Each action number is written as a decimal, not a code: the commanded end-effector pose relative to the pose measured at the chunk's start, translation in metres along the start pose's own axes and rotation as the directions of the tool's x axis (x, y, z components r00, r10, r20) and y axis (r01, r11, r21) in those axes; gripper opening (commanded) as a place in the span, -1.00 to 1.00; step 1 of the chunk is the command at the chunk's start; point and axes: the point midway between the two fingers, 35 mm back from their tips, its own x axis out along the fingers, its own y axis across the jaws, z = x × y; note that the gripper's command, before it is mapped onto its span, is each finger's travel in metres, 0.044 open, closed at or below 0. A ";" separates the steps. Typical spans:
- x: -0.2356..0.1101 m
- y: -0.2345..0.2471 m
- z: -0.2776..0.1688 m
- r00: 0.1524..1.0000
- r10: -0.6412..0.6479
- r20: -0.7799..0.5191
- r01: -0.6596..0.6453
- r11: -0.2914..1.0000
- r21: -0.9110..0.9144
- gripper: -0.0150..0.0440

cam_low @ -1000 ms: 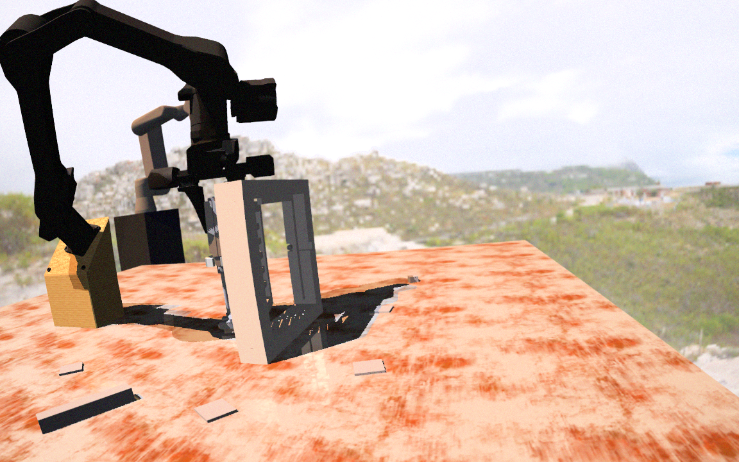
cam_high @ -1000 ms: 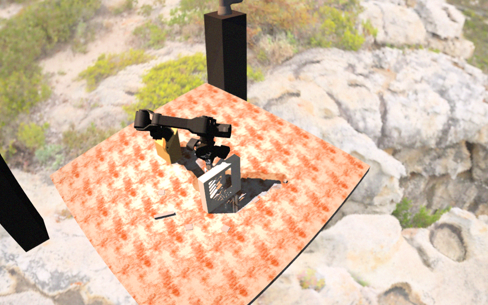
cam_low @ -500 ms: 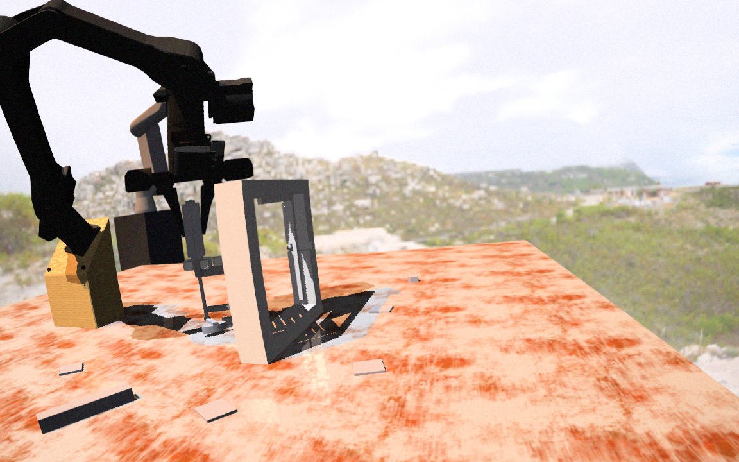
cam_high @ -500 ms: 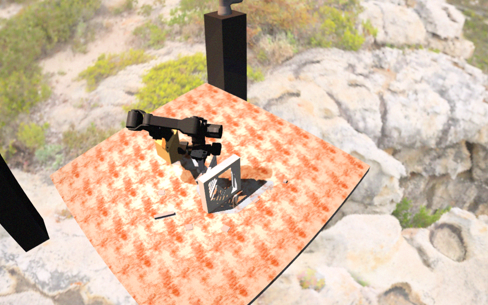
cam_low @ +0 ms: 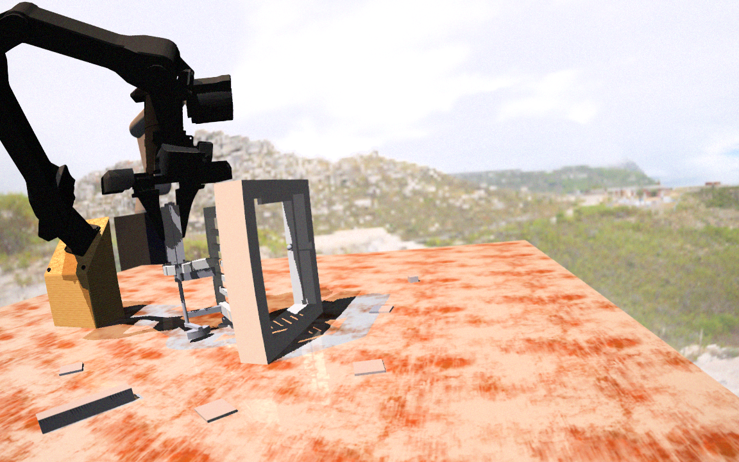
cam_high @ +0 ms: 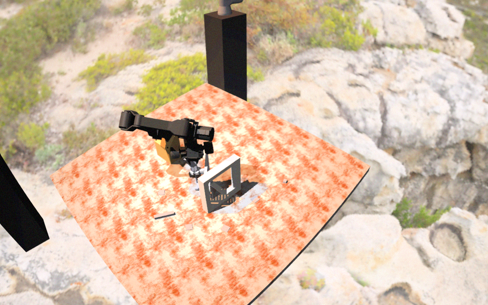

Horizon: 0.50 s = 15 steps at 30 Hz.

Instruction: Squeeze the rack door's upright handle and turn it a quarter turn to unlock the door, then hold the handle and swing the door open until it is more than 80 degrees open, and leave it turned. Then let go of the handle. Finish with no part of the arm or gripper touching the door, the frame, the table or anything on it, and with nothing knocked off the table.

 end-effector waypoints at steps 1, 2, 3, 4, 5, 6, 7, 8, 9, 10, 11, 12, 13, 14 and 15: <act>-0.001 -0.008 0.002 1.000 0.001 0.007 0.000 0.997 -0.081 -0.40; -0.001 -0.010 0.003 1.000 0.001 0.008 0.000 0.995 -0.096 -0.40; -0.001 -0.012 0.004 1.000 0.001 0.008 0.000 0.994 -0.110 -0.40; -0.001 -0.014 0.004 1.000 0.001 0.008 0.000 0.992 -0.125 -0.40; -0.001 -0.016 0.005 1.000 0.001 0.008 0.001 0.990 -0.140 -0.40; -0.001 -0.018 0.006 1.000 0.000 0.008 0.001 0.988 -0.155 -0.40; -0.001 -0.020 0.006 1.000 0.000 0.008 0.001 0.986 -0.169 -0.40; -0.001 -0.022 0.007 1.000 0.000 0.008 0.001 0.983 -0.184 -0.40; -0.001 -0.024 0.008 1.000 0.000 0.008 0.001 0.980 -0.199 -0.40; -0.001 -0.025 0.009 1.000 0.000 0.008 0.002 0.977 -0.213 -0.40; -0.001 -0.027 0.010 1.000 0.000 0.008 0.002 0.974 -0.228 -0.40; -0.001 -0.029 0.010 1.000 0.000 0.008 0.002 0.970 -0.243 -0.40; -0.001 -0.031 0.011 1.000 0.000 0.008 0.002 0.966 -0.257 -0.40; -0.001 -0.033 0.012 1.000 0.000 0.008 0.002 0.962 -0.271 -0.40; -0.001 -0.035 0.013 1.000 0.000 0.008 0.003 0.958 -0.286 -0.40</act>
